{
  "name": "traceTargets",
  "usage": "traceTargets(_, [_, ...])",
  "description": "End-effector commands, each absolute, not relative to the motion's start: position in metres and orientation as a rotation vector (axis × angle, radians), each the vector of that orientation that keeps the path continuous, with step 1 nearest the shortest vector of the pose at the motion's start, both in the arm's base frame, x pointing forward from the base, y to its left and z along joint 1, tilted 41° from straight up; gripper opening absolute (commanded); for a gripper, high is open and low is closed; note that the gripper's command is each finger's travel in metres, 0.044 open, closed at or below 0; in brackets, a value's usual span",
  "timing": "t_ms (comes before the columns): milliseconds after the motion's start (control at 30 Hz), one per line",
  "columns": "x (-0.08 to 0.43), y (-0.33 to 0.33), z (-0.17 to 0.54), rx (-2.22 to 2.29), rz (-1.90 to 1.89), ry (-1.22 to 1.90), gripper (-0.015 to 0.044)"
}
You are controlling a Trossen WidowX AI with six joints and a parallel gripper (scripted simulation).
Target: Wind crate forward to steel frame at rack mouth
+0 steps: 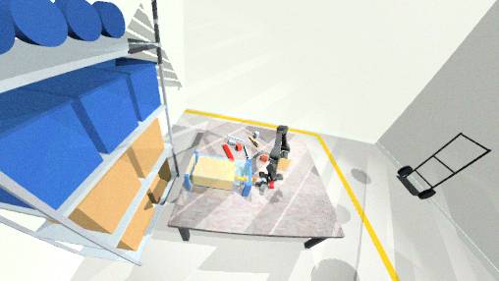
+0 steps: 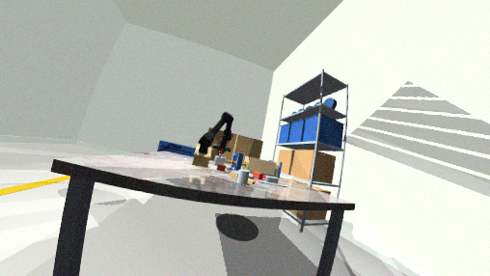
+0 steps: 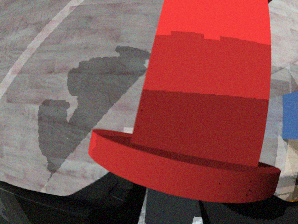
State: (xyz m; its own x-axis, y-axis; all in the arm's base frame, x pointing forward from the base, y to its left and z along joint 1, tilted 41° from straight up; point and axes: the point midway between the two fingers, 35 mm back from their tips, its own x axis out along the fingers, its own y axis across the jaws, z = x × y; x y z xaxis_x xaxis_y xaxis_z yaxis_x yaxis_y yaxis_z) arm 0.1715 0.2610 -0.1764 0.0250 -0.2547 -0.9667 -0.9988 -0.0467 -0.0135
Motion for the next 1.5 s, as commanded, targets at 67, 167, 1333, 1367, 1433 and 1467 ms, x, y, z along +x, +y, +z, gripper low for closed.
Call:
traceTargets(67, [0.1719, 0.2604, -0.1776, -1.444, 1.097, 1.356, 0.0000])
traceTargets(167, [0.1719, 0.2600, -0.1781, -1.444, 1.097, 1.356, 0.0000])
traceTargets(1333, [0.1799, 0.2564, -0.1817, -1.373, 0.947, 1.355, 0.0000])
traceTargets(1367, [0.1799, 0.2562, -0.1819, -1.373, 0.947, 1.355, 0.0000])
traceTargets(1433, [0.1801, 0.2550, -0.1832, -1.373, 0.944, 1.355, 0.0000])
traceTargets(1467, [0.1801, 0.2546, -0.1838, -1.373, 0.943, 1.356, 0.0000])
